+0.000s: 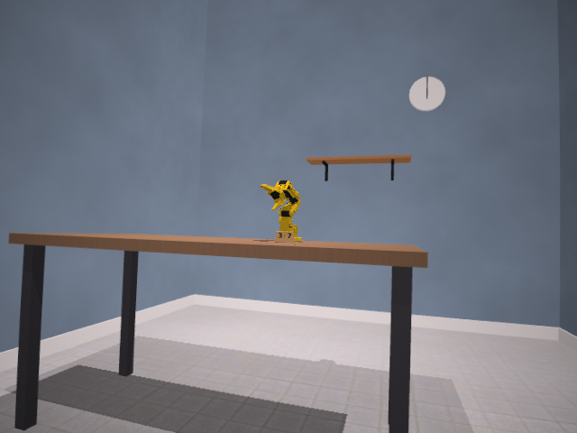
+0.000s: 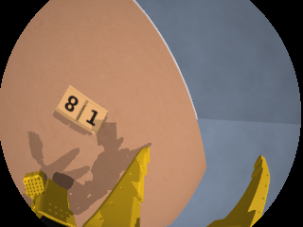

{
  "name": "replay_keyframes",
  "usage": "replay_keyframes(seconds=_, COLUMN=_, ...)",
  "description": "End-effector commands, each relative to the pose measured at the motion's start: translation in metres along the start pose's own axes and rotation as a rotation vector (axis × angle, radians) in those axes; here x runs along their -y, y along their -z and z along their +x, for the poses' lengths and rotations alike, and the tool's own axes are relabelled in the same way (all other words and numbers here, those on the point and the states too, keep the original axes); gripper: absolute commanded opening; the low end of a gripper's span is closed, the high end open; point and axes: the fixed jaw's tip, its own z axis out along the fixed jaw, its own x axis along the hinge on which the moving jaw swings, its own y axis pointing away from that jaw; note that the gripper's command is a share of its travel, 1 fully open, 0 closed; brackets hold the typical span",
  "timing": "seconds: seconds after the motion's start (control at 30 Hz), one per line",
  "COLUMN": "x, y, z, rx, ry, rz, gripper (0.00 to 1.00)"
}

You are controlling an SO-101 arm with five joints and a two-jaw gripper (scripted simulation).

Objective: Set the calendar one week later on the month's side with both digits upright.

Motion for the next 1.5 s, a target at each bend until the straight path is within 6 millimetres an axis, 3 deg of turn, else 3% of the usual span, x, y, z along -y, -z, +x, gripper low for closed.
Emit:
replay_keyframes(seconds=0.0, x=0.003, y=0.003, z=-0.005, rx=0.016, ry=0.154, rz=-0.013, gripper=0.64)
replay_keyframes(seconds=0.43, x=-0.02, y=-0.003, z=-0.007, rx=0.071, ry=0.794, rz=-0.184, gripper=0.54)
replay_keyframes(seconds=0.5, x=-0.02, y=-0.003, z=-0.007, rx=0.071, ry=0.794, rz=-0.184, gripper=0.54)
replay_keyframes(seconds=1.0, x=-0.041, y=-0.006, z=-0.009, rx=0.229, ry=1.453, rz=-0.334, gripper=0.45)
replay_keyframes(seconds=1.07, x=-0.041, y=-0.006, z=-0.009, rx=0.229, ry=1.453, rz=-0.334, gripper=0.45)
replay_keyframes(seconds=1.47, x=-0.054, y=-0.007, z=-0.011, rx=0.389, ry=1.87, rz=-0.406, gripper=0.39)
